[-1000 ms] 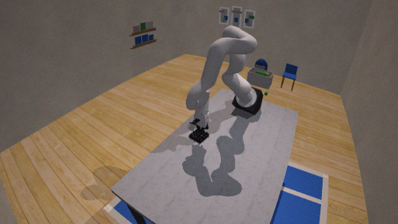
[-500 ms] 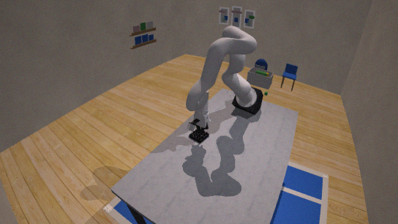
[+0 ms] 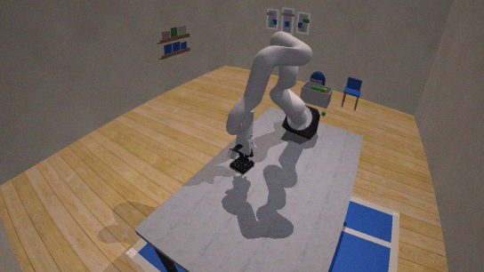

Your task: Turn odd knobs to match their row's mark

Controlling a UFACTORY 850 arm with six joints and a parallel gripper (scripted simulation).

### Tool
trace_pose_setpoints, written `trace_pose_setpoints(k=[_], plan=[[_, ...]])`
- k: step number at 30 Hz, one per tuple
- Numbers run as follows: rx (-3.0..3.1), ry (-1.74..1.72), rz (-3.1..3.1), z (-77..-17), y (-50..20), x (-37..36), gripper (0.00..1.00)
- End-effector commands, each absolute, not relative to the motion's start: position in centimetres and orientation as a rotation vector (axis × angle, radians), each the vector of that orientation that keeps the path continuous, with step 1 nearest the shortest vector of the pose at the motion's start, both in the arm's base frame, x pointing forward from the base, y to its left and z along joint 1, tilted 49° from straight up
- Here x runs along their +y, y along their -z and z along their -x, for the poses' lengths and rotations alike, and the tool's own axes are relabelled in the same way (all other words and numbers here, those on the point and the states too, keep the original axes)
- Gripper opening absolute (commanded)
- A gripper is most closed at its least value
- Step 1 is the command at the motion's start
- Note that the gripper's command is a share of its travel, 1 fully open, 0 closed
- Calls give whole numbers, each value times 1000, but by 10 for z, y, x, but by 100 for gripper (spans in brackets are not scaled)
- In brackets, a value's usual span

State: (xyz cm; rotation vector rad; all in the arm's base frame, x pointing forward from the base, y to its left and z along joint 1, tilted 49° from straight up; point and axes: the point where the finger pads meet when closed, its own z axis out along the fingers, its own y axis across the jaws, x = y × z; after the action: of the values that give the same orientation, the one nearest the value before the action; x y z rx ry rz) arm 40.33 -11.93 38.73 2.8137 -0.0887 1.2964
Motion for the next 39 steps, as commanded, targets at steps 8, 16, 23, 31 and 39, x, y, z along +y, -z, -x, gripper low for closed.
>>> trace_pose_setpoints(k=[8,16,23,31,39], plan=[[-88,-1298,-2813,-404,-388,-119,19],[-88,-1297,-2813,-406,-386,-120,19],[-88,-1297,-2813,-409,-384,-120,19],[-88,-1297,-2813,-415,-378,-120,19],[-88,-1297,-2813,-421,-374,-121,19]])
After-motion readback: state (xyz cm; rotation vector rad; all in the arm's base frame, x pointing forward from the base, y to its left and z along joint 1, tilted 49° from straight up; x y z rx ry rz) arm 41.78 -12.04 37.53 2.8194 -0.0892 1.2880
